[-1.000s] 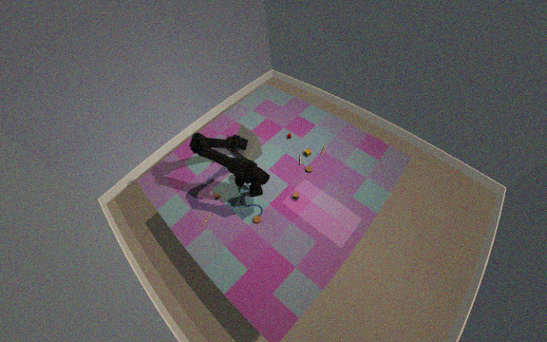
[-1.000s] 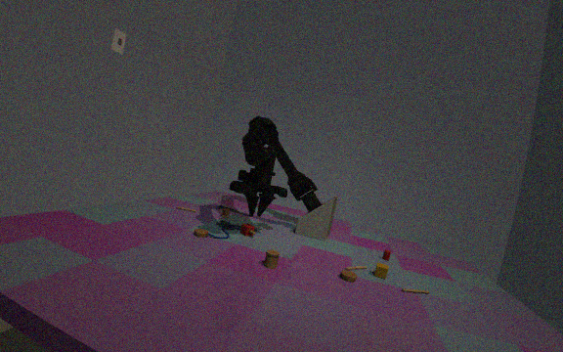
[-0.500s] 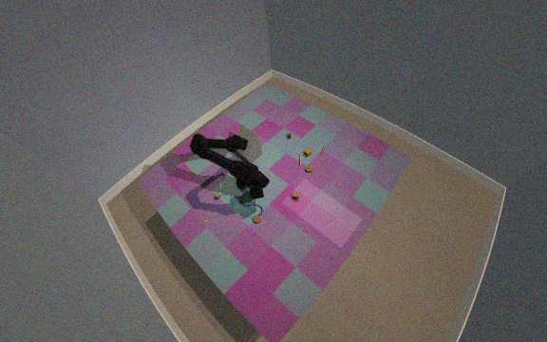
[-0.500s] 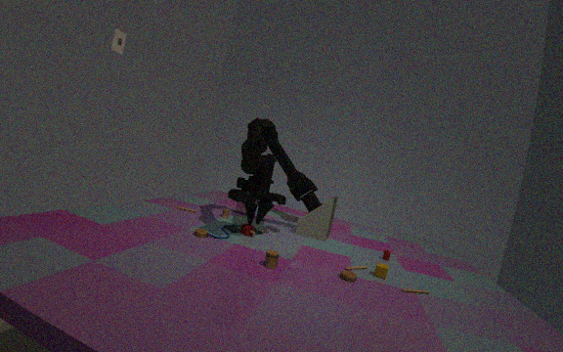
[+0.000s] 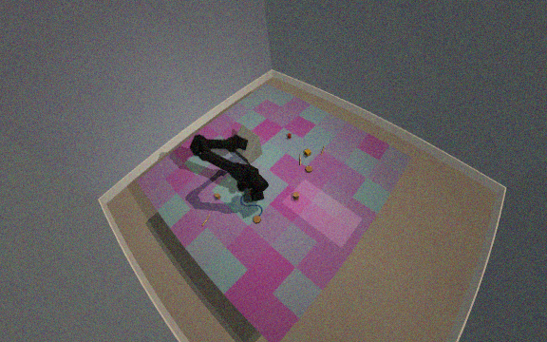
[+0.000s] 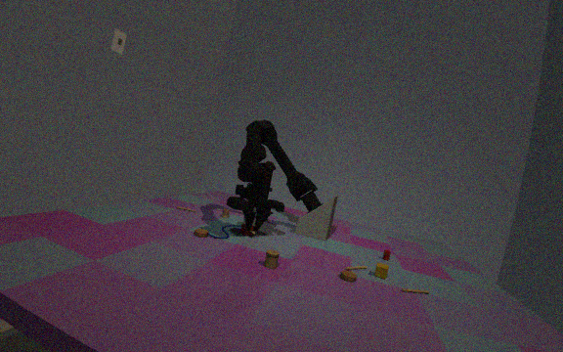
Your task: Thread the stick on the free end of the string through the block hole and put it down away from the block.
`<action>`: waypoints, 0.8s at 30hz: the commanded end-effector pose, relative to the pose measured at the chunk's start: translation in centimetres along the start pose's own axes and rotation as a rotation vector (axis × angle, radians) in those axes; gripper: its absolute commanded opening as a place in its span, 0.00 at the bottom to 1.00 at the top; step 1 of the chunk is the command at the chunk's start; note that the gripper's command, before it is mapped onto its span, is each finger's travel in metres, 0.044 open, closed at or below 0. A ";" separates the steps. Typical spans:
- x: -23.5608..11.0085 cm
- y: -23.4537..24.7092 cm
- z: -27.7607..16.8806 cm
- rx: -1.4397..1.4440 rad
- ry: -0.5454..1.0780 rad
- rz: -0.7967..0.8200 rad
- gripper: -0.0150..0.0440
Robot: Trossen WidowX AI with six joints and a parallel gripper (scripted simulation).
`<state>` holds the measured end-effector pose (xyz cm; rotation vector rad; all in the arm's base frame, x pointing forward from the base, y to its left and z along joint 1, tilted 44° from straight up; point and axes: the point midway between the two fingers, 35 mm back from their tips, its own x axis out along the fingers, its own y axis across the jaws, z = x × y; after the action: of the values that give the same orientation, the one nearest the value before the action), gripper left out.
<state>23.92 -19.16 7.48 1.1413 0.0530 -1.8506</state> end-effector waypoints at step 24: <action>1.3 -0.5 0.1 -0.010 -0.003 -0.008 0.46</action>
<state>23.38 -19.91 6.58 1.1346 0.0553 -1.8572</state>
